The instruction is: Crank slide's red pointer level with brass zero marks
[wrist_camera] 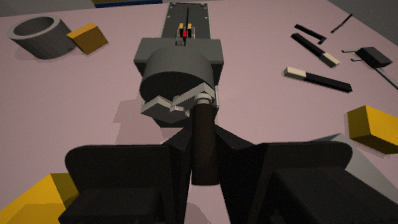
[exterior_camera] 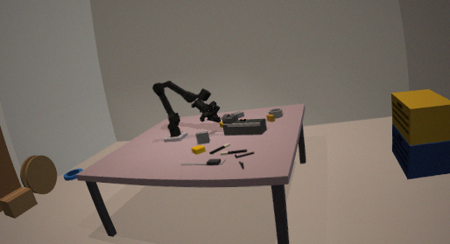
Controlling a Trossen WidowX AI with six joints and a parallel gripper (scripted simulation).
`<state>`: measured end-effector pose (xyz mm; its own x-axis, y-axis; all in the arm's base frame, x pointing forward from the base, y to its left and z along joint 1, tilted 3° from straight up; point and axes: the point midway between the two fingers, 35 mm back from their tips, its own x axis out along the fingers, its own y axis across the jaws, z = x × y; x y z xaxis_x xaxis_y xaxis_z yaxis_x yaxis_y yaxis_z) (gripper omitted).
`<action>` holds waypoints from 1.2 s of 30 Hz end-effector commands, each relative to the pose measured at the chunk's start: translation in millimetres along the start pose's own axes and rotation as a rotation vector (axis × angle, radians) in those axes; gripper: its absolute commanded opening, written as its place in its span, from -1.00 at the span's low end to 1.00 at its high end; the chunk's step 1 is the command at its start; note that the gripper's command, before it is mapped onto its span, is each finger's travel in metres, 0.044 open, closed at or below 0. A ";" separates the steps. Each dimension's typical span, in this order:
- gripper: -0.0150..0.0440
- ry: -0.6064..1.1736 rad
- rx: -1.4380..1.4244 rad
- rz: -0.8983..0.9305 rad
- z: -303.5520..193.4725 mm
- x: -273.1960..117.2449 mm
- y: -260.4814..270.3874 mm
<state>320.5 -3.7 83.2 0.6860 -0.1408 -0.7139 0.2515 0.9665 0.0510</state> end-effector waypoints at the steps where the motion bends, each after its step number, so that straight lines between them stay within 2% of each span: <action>1: -0.49 0.012 0.003 -0.018 -5.0 5.1 -6.2; 36: -0.49 0.012 0.003 -0.018 -23.1 23.4 -6.5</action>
<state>318.8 -9.5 58.7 0.6824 -0.1550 -0.7144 0.2628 0.9639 0.0418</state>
